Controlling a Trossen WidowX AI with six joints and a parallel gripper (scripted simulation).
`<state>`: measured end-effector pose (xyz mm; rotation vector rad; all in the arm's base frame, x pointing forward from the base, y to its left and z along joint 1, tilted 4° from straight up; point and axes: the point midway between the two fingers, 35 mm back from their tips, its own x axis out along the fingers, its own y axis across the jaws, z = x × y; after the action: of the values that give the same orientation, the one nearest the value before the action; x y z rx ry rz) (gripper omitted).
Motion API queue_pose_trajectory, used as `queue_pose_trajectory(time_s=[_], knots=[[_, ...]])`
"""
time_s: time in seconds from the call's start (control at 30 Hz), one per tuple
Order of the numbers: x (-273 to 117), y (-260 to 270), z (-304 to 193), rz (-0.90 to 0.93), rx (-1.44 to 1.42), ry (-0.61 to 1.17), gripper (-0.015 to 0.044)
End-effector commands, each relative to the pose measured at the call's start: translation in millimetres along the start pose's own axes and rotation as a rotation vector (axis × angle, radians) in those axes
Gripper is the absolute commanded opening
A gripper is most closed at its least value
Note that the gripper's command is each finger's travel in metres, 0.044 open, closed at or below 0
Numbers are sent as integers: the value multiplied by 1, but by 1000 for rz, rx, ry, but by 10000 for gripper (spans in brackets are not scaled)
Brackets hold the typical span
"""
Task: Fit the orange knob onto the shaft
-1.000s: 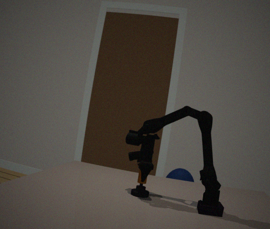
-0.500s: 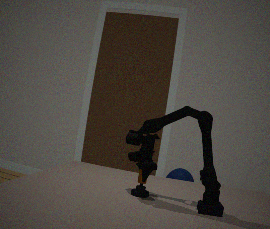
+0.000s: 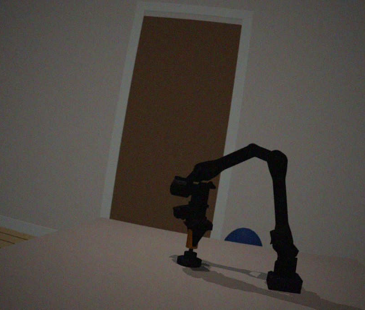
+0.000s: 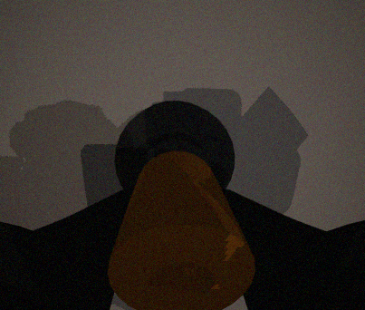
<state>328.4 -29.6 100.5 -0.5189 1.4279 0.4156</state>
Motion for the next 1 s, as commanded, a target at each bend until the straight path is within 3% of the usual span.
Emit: queue_pose_trajectory(time_s=[0.0,0.97], knots=[[1,0,0,0,-4,-2,0],[0,0,0,0,-213,-2,0]])
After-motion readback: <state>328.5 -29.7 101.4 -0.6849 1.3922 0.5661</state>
